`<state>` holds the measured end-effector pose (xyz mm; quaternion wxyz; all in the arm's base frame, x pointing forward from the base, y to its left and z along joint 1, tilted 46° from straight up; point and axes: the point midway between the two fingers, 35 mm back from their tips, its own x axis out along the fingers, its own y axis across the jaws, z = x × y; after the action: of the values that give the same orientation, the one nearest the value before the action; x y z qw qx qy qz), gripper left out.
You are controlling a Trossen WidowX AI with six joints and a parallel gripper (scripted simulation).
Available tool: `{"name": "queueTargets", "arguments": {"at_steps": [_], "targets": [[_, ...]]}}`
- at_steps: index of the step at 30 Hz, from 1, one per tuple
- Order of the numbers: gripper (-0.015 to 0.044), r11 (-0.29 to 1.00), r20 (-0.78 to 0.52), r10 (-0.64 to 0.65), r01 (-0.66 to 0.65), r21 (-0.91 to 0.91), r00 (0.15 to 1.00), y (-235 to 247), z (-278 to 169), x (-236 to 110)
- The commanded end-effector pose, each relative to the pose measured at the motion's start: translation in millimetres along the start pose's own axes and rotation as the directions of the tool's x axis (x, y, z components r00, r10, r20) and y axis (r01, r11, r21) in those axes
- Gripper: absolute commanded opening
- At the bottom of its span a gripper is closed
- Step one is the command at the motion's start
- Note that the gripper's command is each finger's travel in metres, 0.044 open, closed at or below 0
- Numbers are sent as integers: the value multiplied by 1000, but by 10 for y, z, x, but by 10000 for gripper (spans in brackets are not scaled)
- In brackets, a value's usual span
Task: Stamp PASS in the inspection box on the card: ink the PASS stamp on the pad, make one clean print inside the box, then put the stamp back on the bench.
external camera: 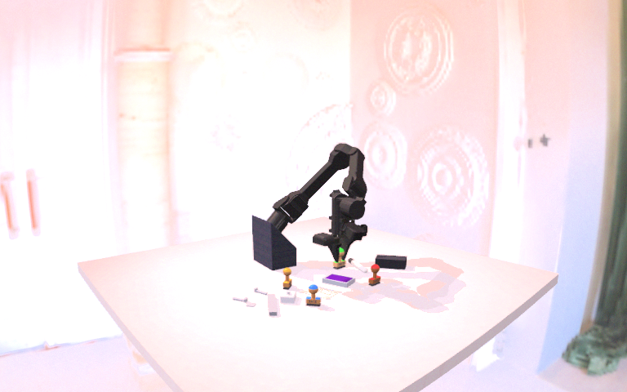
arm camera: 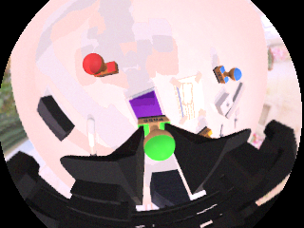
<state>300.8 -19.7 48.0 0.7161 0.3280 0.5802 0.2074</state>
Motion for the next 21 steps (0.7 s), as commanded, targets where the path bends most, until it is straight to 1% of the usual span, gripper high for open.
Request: {"name": "queueTargets", "arguments": {"at_steps": [1,21], "targets": [[0,1000,-3,4,-4,6,1000,2,-13,35],[0,1000,-2,5,-5,5,1000,4,-14,167]]}}
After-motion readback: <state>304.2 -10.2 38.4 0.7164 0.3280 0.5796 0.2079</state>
